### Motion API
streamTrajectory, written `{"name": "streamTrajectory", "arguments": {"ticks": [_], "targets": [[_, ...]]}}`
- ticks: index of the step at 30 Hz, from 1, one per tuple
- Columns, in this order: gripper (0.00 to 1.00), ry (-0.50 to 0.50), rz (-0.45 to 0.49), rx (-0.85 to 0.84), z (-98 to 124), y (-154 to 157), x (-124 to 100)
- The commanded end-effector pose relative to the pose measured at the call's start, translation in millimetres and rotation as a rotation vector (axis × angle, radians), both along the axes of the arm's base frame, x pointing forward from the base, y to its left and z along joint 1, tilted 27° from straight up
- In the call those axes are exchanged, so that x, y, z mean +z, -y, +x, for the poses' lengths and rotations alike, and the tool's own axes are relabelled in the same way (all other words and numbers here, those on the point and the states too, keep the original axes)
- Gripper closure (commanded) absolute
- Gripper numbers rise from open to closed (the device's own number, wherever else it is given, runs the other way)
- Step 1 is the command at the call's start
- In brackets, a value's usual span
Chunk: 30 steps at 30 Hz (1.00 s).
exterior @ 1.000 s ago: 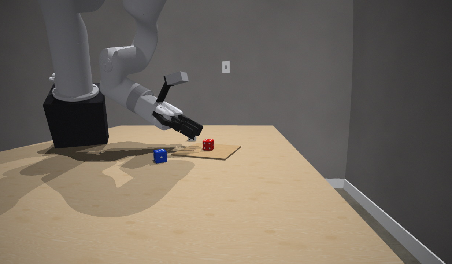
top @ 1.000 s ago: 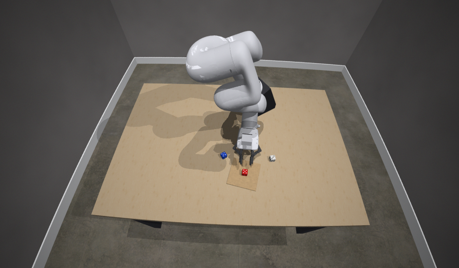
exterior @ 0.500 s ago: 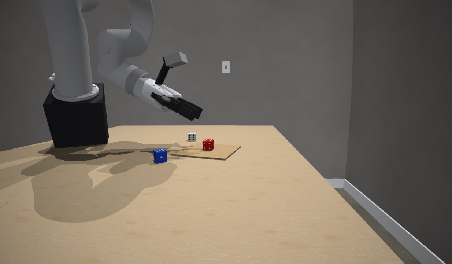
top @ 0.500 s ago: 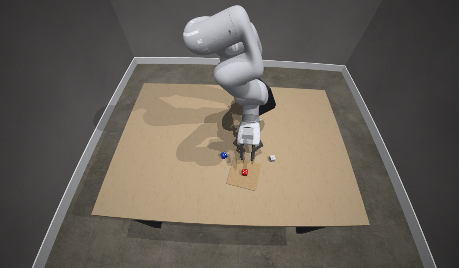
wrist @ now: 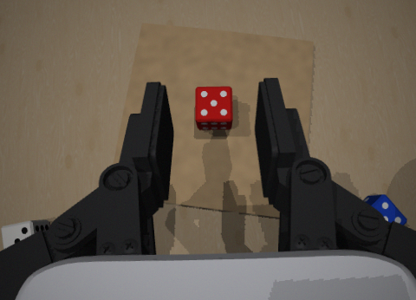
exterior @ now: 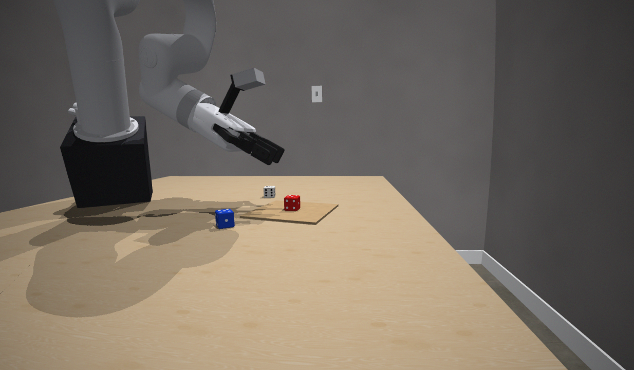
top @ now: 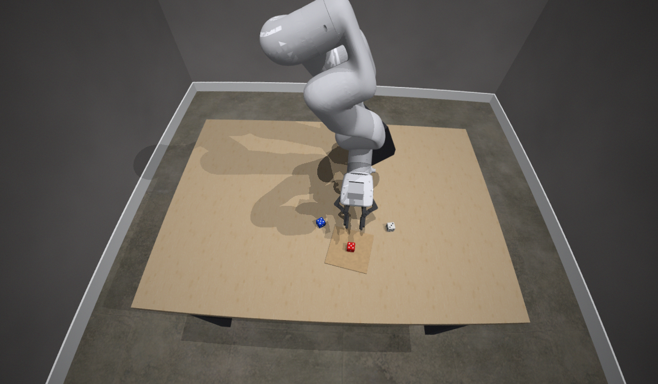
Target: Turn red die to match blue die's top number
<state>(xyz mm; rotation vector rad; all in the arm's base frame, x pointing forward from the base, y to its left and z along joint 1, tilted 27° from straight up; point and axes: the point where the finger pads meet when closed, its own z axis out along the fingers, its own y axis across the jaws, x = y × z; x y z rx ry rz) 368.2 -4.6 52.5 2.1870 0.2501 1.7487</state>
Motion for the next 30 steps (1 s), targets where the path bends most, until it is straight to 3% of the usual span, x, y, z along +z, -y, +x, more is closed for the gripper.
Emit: {"name": "streamTrajectory", "arguments": {"ticks": [1,6,18,21,23,30], "targets": [[0.58,-0.042,0.002,-0.018,3,0,1],[0.58,-0.092,0.009,-0.033,4,-2,3],[0.58,-0.361,0.028,-0.137,16,-5,16],[0.58,-0.363,0.029,-0.137,16,-5,16],[0.58,-0.444,0.028,-0.175,19,-4,19],[0.58,-0.583,0.038,-0.228,25,-7,25]]}}
